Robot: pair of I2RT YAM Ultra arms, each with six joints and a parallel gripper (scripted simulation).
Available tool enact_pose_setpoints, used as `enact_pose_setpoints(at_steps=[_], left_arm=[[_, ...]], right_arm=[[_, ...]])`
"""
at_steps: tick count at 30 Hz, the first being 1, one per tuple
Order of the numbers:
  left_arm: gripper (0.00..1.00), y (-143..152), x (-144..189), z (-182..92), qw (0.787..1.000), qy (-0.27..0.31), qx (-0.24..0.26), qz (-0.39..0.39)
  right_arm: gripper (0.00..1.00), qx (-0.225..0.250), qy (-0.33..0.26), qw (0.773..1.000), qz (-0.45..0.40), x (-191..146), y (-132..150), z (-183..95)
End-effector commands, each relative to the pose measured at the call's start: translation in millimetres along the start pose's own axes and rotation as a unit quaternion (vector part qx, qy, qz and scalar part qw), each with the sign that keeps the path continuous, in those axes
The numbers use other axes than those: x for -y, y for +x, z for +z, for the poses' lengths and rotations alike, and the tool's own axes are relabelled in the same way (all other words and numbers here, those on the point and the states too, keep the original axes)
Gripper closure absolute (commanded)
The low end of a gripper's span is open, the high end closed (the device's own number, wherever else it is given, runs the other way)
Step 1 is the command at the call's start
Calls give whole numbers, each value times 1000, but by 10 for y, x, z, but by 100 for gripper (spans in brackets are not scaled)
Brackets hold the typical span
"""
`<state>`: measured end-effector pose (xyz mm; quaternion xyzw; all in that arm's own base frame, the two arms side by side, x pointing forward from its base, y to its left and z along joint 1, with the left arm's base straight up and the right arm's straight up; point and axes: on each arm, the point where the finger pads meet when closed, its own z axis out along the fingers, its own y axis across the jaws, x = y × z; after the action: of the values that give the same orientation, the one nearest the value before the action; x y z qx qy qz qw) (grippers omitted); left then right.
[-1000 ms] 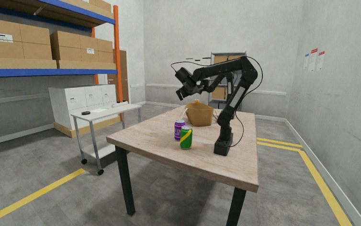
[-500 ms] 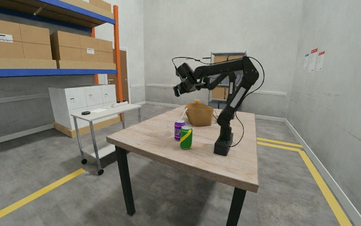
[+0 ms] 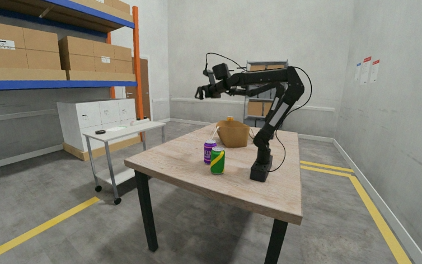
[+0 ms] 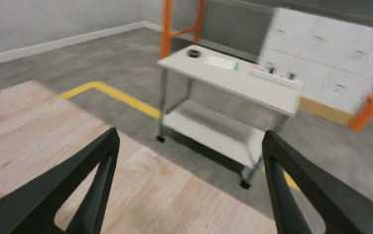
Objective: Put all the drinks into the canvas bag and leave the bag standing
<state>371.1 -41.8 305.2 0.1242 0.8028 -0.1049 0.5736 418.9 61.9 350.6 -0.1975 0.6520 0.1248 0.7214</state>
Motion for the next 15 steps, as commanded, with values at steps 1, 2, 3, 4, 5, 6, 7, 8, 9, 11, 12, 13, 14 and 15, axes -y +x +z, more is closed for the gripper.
enact_pose_setpoints(at_steps=[1, 2, 3, 4, 5, 6, 7, 8, 9, 11, 12, 13, 14, 15], left_arm=[[0, -699, -201, -152, 991, -80, 102, 15], [0, -699, -201, -152, 991, -80, 102, 15], [0, -699, -201, -152, 991, -80, 102, 15], [0, -762, -268, -137, 989, -98, 111, 16], [0, -818, -307, -159, 986, -112, 121, 10], [0, -891, -338, -192, 983, -125, 134, 7], [0, -997, -367, -257, 979, -138, 152, 2], [0, -1073, -395, -303, 975, -150, 166, -2], [0, -1179, -402, -413, 969, -162, 187, -5], [0, -1251, -427, -467, 964, -175, 200, -11], [0, -1265, -431, -464, 963, -176, 202, -12], [0, -1279, -431, -455, 963, -177, 204, -13], [0, -1277, -427, -442, 963, -176, 203, -13], [0, -1271, -416, -434, 964, -173, 201, -11]], right_arm=[[0, -44, 109, 993, 28, 256, -225, -100], [0, -44, 109, 993, 28, 256, -225, -100], [0, -44, 109, 993, 28, 256, -225, -100], [0, -52, 135, 989, 34, 322, -249, -150], [0, -56, 157, 985, 38, 357, -293, -231], [0, -58, 176, 982, 42, 392, -344, -302], [0, -61, 196, 978, 45, 427, -387, -375], [0, -64, 215, 973, 48, 460, -430, -452], [0, -68, 233, 969, 52, 489, -454, -526], [0, -79, 254, 962, 56, 514, -454, -617], [0, -77, 258, 961, 57, 515, -487, -642], [0, -74, 259, 961, 56, 510, -517, -656], [0, -71, 258, 962, 56, 502, -544, -661], [0, -69, 254, 963, 55, 490, -559, -651]])
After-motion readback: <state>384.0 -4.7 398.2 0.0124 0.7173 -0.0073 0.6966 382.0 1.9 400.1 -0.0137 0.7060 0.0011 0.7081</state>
